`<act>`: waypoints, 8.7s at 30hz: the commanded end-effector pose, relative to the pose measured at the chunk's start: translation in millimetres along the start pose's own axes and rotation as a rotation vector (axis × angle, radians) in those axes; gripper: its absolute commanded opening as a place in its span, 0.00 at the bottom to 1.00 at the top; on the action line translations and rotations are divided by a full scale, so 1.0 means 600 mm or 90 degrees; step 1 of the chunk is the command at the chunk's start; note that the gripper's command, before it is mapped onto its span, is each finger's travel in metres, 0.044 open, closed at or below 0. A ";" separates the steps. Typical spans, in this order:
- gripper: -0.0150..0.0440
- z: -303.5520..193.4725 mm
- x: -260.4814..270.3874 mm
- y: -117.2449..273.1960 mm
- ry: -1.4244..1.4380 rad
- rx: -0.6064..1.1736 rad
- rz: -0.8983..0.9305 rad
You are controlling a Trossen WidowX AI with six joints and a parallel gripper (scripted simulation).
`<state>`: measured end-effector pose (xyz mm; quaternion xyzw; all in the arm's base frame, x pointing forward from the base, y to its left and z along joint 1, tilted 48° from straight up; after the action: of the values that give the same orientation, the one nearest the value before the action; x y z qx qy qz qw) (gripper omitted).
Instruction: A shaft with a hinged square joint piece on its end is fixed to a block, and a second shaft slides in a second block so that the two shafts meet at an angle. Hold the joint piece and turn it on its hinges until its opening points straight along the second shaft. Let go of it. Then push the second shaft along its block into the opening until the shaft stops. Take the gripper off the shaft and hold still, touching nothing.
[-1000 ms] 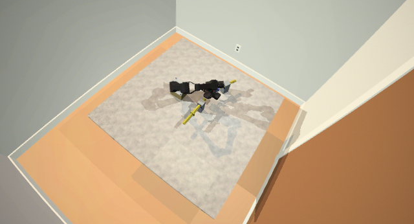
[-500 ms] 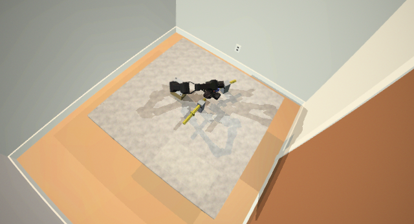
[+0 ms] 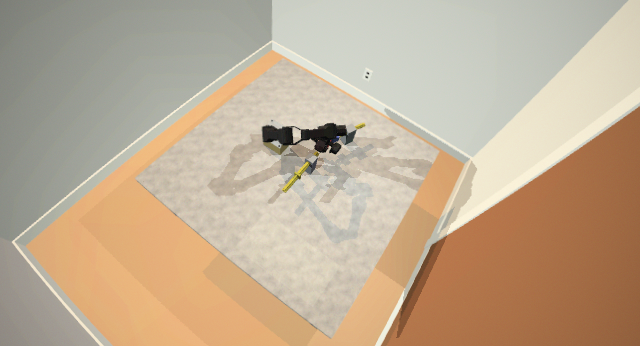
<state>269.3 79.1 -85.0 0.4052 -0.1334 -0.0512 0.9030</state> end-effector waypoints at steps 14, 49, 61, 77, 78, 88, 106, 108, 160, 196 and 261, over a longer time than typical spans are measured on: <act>1.00 -0.010 -0.005 0.022 0.001 -0.107 0.016; 1.00 -0.032 -0.001 0.154 0.477 -0.134 -0.015; 1.00 -0.031 -0.005 0.215 0.733 -0.097 -0.030; 1.00 -0.024 -0.014 0.277 1.003 -0.057 -0.035; 1.00 -0.024 -0.014 0.277 1.003 -0.057 -0.035; 1.00 -0.007 -0.003 0.268 0.898 -0.025 -0.025; 1.00 0.059 0.026 0.237 0.521 0.108 -0.023; 1.00 0.067 0.028 0.233 0.478 0.122 -0.025; 1.00 0.267 0.096 0.197 0.338 0.147 0.008; 1.00 0.496 0.133 0.224 0.898 -0.035 -0.058; 1.00 0.517 0.129 0.070 0.007 -0.055 0.078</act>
<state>255.2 -128.2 164.0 0.3548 -0.1539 -0.0004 0.9222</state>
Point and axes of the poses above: the point midway between the two fingers, 35 mm back from their tips, its own y axis back along the fingers, its own x axis across the jaws, z = x × y, the point moved 2 cm from there along y, back along the fingers, and after that the axes turned 14 degrees about -y, right-handed, at the moved point
